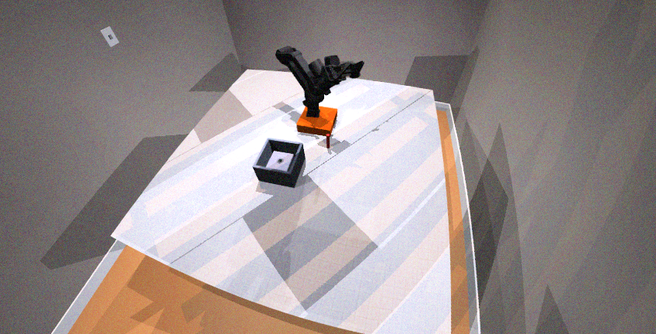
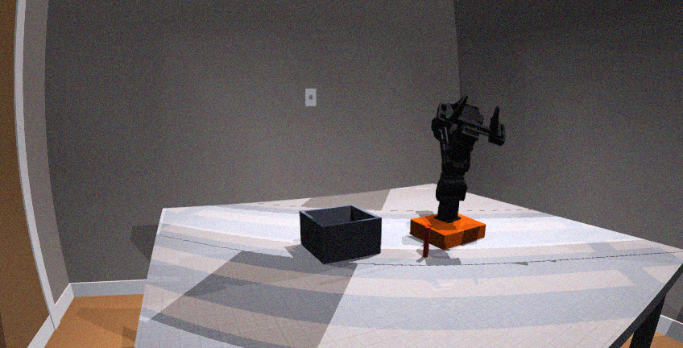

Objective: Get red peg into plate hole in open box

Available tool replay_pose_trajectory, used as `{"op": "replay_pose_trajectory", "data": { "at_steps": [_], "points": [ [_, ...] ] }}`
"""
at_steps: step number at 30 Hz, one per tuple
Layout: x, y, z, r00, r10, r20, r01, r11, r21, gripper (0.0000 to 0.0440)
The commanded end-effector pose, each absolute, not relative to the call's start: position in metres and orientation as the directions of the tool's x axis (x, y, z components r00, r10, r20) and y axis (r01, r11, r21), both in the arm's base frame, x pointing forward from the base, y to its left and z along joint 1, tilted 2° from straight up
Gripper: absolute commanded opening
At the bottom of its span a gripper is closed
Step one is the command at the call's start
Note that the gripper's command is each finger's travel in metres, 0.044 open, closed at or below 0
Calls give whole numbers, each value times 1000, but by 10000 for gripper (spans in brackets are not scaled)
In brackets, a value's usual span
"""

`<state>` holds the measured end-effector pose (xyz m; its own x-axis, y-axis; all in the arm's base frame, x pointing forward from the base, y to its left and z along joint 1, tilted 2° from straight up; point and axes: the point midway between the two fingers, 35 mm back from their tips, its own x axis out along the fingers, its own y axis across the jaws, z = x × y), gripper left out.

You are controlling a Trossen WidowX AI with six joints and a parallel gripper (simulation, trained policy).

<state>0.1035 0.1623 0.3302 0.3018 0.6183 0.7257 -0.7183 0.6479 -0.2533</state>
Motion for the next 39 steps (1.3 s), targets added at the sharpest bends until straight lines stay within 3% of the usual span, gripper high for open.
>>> {"op": "replay_pose_trajectory", "data": {
  "at_steps": [1, 3, 16, 39],
  "points": [
    [108, 164, 332, 320, 618, 718, -725, 648, -235, 417],
    [118, 167, 334, 363, 621, 695, -741, 645, -189, 440],
    [180, 175, 382, 607, 594, 528, -718, 695, 44, 440],
    [239, 157, 392, 865, 478, 155, -502, 828, 248, 440]
  ]
}}
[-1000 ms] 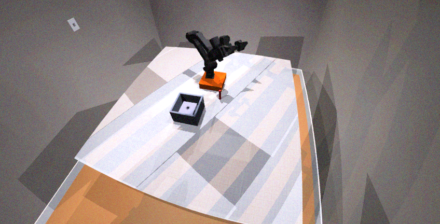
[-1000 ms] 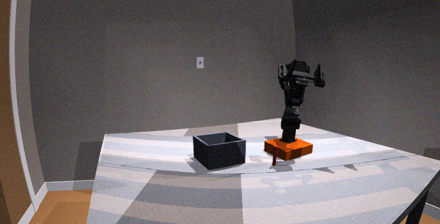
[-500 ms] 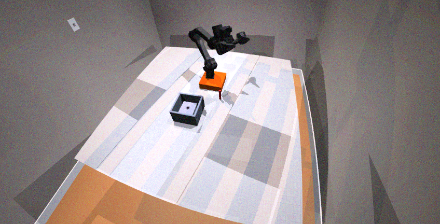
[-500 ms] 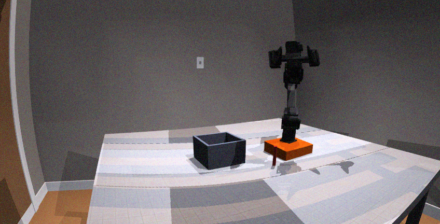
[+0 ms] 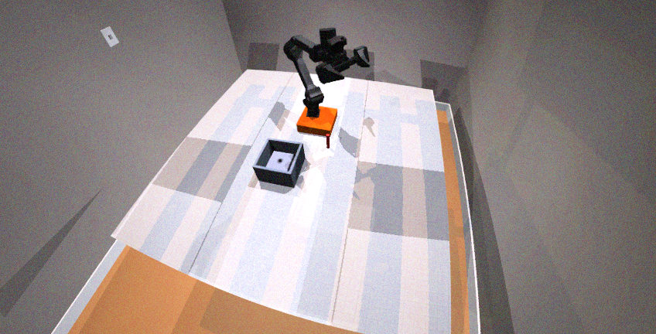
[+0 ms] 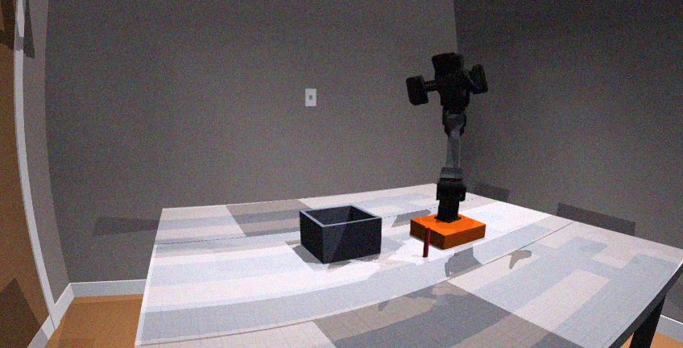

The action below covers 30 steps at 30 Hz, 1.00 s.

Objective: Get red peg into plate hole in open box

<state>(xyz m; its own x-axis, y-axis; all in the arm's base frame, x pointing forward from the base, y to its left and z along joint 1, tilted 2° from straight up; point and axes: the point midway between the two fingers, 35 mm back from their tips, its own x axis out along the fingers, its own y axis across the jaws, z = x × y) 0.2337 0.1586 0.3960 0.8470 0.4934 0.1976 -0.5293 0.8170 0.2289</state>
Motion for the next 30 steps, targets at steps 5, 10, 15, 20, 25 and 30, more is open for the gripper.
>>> {"op": "replay_pose_trajectory", "data": {
  "at_steps": [5, 10, 15, 20, 25, 30],
  "points": [
    [254, 157, 363, 894, 447, 13, -430, 852, 298, 440],
    [265, 157, 324, 899, 412, -148, -344, 874, 342, 440],
    [269, 155, 285, 877, 371, -306, -248, 894, 373, 440],
    [268, 150, 248, 831, 321, -454, -140, 911, 388, 440],
    [263, 142, 213, 765, 260, -589, -19, 923, 383, 440],
    [254, 132, 183, 682, 193, -706, 110, 927, 359, 440]
  ]
}}
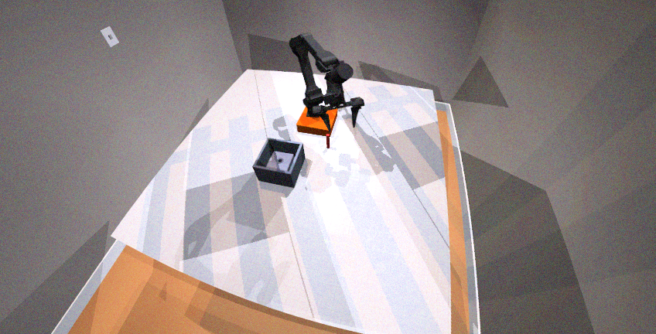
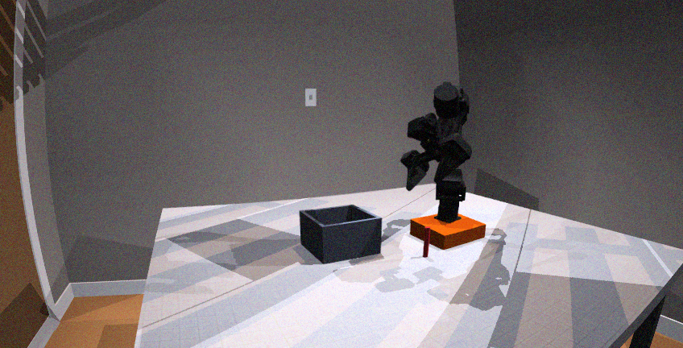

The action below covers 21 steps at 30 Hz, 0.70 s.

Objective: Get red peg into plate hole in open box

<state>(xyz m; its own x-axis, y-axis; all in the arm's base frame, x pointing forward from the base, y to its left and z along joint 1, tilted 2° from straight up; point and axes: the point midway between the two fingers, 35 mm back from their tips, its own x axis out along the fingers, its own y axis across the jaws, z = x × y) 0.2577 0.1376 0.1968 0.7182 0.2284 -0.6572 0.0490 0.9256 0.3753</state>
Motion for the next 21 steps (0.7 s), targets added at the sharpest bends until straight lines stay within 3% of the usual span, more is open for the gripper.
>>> {"op": "replay_pose_trajectory", "data": {
  "at_steps": [1, 21],
  "points": [
    [252, 130, 178, 663, 178, -727, 137, 926, 352, 440],
    [207, 90, 95, 255, -70, -964, 611, 785, 104, 440]
  ]
}}
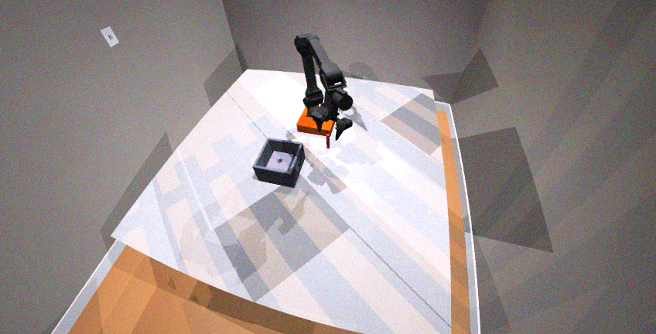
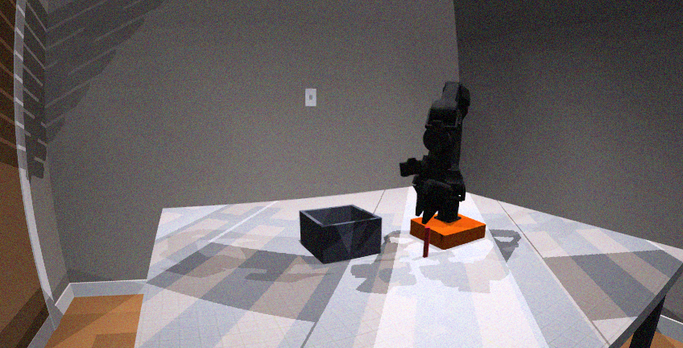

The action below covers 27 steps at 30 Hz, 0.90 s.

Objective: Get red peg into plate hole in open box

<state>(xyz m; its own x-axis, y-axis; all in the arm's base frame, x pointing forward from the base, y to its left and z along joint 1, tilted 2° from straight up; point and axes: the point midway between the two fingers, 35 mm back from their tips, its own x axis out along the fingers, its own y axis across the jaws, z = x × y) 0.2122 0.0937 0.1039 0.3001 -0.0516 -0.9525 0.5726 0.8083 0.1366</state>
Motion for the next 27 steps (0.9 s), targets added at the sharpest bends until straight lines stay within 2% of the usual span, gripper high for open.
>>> {"op": "replay_pose_trajectory", "data": {
  "at_steps": [1, 16, 19, 27],
  "points": [
    [205, 90, 91, 242, -76, -967, 625, 775, 95, 440],
    [195, 90, 34, 168, -80, -983, 759, 646, 77, 433],
    [193, 90, 26, 156, -74, -985, 779, 623, 77, 376],
    [189, 91, 20, 107, -42, -993, 808, 586, 62, 168]
  ]
}}
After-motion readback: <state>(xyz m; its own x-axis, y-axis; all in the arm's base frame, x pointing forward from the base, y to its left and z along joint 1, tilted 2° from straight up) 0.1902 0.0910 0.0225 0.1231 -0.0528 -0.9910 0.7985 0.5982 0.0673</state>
